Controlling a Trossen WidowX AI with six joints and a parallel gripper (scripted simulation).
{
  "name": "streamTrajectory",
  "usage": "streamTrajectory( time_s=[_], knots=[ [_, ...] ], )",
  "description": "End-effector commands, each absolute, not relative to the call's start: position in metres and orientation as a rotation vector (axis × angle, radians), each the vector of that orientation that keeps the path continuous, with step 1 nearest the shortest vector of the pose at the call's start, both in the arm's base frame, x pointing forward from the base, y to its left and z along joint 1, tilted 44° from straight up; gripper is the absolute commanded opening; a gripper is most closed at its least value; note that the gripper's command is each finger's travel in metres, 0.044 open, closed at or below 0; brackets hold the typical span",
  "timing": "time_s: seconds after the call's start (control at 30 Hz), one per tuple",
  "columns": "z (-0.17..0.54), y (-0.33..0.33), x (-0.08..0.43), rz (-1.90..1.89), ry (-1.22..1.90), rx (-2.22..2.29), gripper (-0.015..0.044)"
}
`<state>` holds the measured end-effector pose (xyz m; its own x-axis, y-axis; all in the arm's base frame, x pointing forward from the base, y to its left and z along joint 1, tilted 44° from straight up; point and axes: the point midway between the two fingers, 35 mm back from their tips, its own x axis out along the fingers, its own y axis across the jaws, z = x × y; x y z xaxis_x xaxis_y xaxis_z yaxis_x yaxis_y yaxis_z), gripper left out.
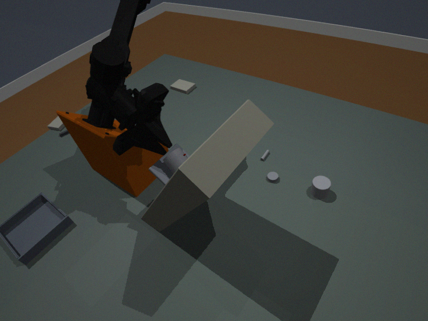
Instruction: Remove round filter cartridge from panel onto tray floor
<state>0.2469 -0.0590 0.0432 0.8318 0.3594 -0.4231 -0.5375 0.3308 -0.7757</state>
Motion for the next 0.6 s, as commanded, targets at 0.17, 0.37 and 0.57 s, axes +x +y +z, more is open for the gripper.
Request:
streamTrajectory(
  time_s=[0.17, 0.37, 0.57],
  knots=[
    [0.051, -0.066, 0.252, 0.58, 0.182, -1.102, 0.0117],
    [0.091, -0.103, 0.277, 0.579, 0.181, -1.104, 0.0117],
    [0.103, -0.117, 0.279, 0.579, 0.183, -1.109, 0.0196]
  ],
)
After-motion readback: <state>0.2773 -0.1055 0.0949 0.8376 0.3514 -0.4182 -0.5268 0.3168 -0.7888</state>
